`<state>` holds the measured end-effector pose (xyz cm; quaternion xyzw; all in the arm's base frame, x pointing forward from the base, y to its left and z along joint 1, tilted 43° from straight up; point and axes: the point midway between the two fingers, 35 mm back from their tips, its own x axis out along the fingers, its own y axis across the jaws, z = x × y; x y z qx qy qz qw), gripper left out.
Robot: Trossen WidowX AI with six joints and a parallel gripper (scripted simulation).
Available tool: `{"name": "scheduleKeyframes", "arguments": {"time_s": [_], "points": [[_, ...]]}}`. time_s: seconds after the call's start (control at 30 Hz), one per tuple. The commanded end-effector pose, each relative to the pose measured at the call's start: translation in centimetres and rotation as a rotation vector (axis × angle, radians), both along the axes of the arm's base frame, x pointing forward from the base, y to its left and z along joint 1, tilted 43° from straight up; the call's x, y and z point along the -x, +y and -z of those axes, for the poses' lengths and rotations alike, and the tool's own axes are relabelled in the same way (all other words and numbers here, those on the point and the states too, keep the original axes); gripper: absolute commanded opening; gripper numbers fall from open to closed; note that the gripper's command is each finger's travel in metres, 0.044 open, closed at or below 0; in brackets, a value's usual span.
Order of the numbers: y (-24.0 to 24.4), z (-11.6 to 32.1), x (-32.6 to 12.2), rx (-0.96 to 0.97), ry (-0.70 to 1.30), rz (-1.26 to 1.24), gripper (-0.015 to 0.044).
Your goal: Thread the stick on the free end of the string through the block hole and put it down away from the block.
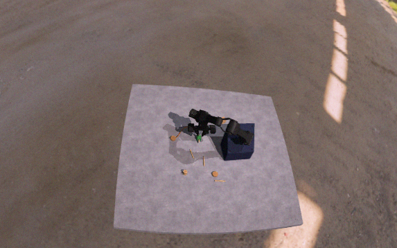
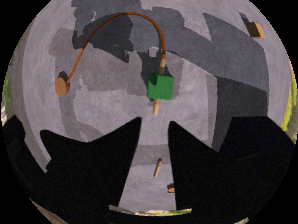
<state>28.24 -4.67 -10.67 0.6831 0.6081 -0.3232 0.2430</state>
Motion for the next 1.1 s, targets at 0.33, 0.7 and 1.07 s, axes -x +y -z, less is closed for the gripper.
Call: {"name": "scheduleKeyframes", "arguments": {"time_s": [0.33,0.7,1.07], "points": [[1.8,1.8,-0.1,-0.005,0.003,0.004,0.0123],[3.1,3.1,-0.1,-0.007,0.003,0.004,0.0123],[4.4,4.3,-0.1,-0.01,0.003,0.003,0.0123]]}}
